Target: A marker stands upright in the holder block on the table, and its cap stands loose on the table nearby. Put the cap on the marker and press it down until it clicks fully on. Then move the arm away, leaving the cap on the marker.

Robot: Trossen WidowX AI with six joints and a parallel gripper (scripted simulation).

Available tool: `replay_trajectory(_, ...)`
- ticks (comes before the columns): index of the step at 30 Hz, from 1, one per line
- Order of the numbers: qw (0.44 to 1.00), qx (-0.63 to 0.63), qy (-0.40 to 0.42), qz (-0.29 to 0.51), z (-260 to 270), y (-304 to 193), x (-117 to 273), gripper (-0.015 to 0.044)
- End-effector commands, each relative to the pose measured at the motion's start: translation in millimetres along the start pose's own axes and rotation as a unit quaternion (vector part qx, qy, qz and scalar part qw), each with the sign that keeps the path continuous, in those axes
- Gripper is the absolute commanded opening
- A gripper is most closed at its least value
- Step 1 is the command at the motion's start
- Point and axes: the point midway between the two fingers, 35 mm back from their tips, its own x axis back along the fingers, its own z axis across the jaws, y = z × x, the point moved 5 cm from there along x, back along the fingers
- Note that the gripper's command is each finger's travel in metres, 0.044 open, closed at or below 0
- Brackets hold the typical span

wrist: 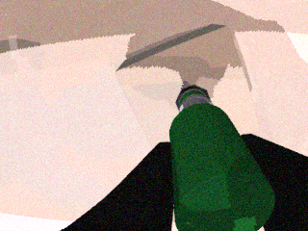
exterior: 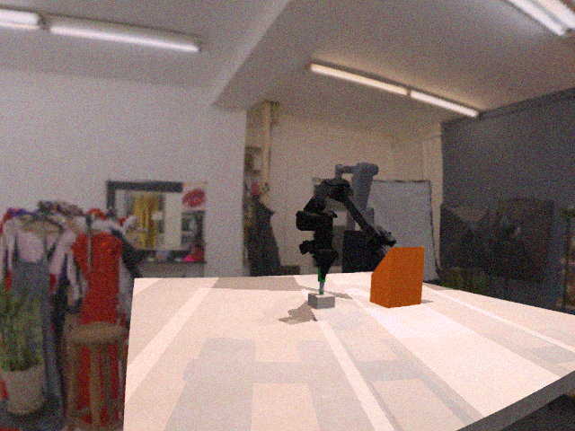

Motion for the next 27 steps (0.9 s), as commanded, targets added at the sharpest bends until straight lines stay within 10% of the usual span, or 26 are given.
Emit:
replay_trajectory(1,1.0,0.003,-0.003,0.0,-0.2,-1.2,-6.9,0.0)
replay_trajectory(23,1.0,0.003,-0.005,0.0,-1.6,-2.1,-29.0,0.0)
replay_trajectory(27,1.0,0.001,-0.003,0.0,-1.4,-1.8,-28.4,0.0105)
